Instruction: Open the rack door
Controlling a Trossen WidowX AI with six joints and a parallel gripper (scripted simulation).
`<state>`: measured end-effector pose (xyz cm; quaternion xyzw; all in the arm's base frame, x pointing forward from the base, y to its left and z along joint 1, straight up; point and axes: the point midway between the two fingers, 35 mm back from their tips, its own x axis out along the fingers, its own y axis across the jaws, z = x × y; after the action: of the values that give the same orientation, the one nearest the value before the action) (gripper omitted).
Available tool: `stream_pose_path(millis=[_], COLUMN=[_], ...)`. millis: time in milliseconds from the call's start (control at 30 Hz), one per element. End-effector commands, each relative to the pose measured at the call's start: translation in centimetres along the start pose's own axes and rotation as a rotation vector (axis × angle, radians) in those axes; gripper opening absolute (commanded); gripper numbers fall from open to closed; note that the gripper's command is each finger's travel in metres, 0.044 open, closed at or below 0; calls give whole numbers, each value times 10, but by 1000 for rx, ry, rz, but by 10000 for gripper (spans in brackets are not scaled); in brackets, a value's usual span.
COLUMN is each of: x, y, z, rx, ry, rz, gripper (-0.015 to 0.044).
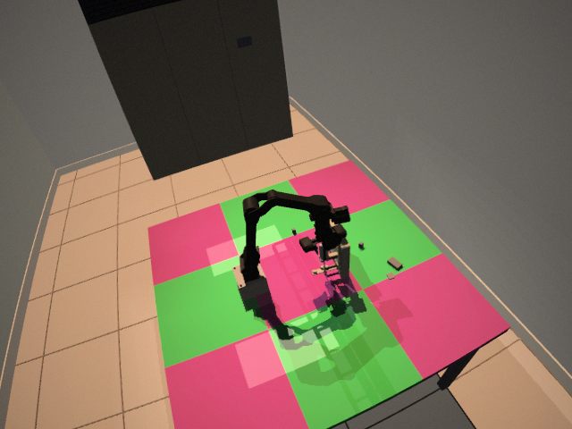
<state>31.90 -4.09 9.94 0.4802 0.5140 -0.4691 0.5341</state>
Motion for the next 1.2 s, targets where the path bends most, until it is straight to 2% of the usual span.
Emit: stream_pose_path(millis=[0, 1167], x=[0, 0], y=[0, 0], z=[0, 0], rx=[-213, -1947], ry=[0, 1], rz=[-1, -1], gripper=[285, 285])
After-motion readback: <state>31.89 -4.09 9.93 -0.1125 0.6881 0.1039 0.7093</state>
